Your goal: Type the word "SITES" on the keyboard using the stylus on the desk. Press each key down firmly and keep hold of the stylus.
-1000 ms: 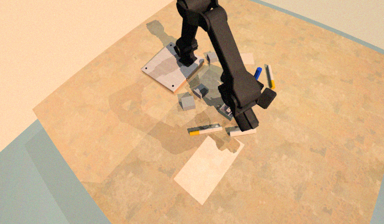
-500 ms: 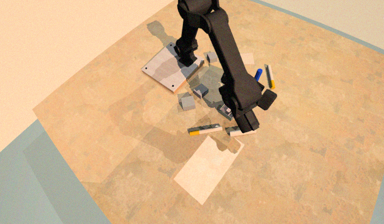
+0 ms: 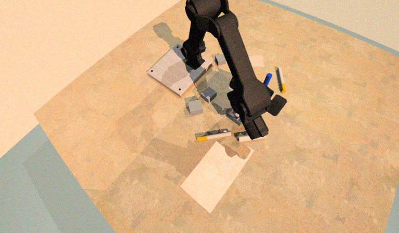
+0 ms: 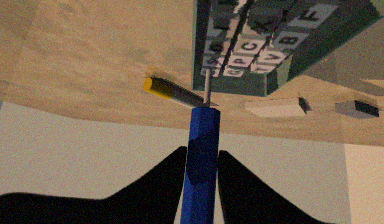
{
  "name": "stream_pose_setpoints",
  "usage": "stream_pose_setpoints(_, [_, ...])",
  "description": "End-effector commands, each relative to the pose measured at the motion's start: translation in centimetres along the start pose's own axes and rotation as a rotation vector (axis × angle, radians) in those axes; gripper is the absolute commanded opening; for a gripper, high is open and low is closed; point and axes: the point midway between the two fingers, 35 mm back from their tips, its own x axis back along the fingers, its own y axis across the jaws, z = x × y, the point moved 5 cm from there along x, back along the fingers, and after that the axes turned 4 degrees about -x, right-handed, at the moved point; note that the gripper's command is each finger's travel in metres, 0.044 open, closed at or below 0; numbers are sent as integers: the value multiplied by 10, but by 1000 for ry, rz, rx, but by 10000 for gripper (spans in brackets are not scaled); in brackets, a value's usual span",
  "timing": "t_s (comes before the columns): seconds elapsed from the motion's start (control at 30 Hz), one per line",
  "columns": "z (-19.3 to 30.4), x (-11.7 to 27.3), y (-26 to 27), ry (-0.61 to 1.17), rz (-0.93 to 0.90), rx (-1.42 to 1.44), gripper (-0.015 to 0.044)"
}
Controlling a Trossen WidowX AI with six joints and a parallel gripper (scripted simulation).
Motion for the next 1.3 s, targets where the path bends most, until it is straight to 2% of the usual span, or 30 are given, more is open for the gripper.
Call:
stream_pose_setpoints(0.0, [-2, -1, 0, -1, -1, 4, 81])
stream_pose_setpoints(0.9, [-7, -4, 1, -1, -1, 4, 81])
stream_pose_setpoints(1.27, [26, 15, -2, 0, -1, 4, 81])
